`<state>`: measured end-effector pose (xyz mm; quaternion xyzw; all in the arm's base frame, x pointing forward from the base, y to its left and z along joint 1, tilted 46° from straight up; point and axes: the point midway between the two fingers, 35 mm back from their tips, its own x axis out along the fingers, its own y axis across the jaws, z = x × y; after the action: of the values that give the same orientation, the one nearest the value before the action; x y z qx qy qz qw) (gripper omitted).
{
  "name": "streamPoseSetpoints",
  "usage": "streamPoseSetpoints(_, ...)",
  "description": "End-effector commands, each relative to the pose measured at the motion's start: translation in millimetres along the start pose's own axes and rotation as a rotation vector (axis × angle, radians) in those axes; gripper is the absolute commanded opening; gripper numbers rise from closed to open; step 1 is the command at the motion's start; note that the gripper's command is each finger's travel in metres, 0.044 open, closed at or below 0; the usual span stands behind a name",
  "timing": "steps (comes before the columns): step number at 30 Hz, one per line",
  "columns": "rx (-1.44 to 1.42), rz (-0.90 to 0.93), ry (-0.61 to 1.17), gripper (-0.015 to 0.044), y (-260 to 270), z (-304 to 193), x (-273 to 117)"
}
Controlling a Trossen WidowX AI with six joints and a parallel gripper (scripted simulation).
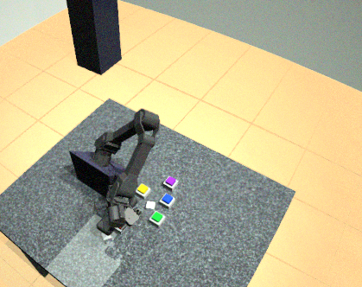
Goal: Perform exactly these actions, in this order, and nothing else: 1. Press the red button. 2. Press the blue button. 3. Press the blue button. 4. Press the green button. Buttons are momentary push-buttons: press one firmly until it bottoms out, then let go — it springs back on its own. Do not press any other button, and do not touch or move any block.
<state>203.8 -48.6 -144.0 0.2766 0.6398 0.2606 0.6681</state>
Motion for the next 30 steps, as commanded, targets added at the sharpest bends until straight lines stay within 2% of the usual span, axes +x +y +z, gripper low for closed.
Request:
streamPoseSetpoints(1, 0.009, 0.008, 0.001, 0.002, 2, -1, 2)
streamPoseSetpoints(14, 0.009, 0.008, 0.001, 0.002, 2, -1, 2)
streamPoseSetpoints(18, 0.008, 0.006, 0.001, 0.002, 1, -1, -29)
streamPoseSetpoints(23, 0.009, 0.006, 0.001, 0.002, 0, -1, -35)
streamPoseSetpoints(27, 0.01, 0.003, 0.002, 0.002, -1, -1, -90)
streamPoseSetpoints(30, 0.01, 0.004, 0.002, 0.002, 0, -1, -93)
